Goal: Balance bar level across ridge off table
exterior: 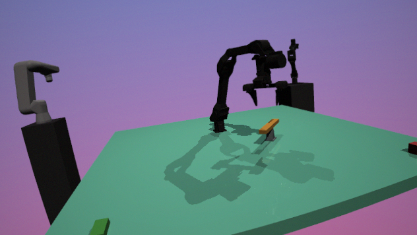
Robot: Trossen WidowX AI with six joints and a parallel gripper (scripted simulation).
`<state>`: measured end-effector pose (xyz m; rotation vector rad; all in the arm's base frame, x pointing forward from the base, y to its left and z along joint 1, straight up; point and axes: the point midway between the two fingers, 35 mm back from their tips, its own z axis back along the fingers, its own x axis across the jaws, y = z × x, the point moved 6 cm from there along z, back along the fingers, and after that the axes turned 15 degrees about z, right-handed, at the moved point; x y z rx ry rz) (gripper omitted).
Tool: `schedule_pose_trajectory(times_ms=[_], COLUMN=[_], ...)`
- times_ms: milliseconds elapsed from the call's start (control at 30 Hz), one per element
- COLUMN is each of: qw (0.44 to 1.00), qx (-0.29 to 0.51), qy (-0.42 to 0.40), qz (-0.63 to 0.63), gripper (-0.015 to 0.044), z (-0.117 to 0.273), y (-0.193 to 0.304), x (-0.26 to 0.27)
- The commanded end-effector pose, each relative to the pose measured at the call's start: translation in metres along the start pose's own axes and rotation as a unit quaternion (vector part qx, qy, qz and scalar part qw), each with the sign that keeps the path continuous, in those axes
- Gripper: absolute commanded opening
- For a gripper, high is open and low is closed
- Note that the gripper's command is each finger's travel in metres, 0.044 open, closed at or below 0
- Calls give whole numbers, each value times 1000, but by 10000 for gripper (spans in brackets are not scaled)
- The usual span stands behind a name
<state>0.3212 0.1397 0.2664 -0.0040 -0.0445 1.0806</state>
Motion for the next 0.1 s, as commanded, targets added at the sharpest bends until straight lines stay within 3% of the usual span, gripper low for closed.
schedule_pose_trajectory(times_ms=[0, 67], qw=[1000, 1000], qx=[1, 1], qy=[1, 1], qz=[0, 0], gripper=[440, 440], z=[0, 0], y=[0, 0], x=[0, 0])
